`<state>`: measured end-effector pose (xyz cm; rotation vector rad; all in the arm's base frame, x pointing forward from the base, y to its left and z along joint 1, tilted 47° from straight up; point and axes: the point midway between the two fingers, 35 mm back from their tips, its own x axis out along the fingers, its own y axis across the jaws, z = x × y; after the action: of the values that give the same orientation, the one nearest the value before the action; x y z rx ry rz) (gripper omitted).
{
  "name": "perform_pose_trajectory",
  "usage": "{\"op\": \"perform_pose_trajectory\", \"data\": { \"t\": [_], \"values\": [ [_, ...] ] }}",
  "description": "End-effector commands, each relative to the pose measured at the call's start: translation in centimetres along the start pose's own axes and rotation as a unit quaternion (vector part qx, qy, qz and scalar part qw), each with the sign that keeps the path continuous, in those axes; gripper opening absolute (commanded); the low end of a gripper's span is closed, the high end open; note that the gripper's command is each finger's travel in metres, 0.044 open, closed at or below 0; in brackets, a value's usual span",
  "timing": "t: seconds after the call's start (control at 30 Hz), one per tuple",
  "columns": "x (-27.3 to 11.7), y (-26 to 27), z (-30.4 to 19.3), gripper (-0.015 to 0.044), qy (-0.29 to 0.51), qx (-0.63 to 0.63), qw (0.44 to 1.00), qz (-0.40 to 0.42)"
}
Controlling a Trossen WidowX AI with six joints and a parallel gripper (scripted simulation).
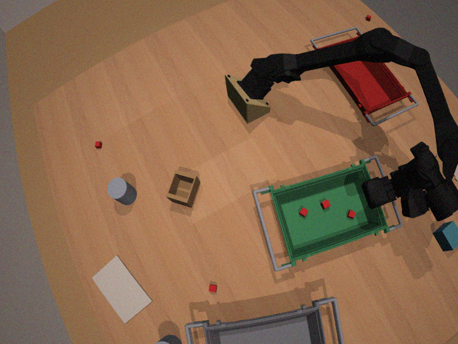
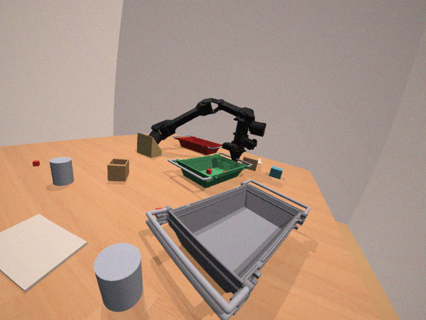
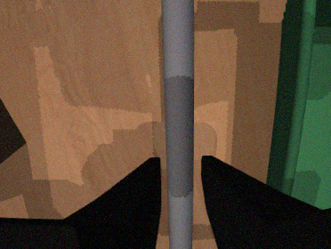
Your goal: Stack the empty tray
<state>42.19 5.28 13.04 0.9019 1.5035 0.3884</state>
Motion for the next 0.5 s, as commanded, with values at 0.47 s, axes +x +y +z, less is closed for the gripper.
{"op": "perform_pose_trajectory", "data": {
  "t": [0.47],
  "values": [
    [-3.1,-3.8,-0.2,0.0082,-0.002,0.002,1.000,0.001]
  ]
}}
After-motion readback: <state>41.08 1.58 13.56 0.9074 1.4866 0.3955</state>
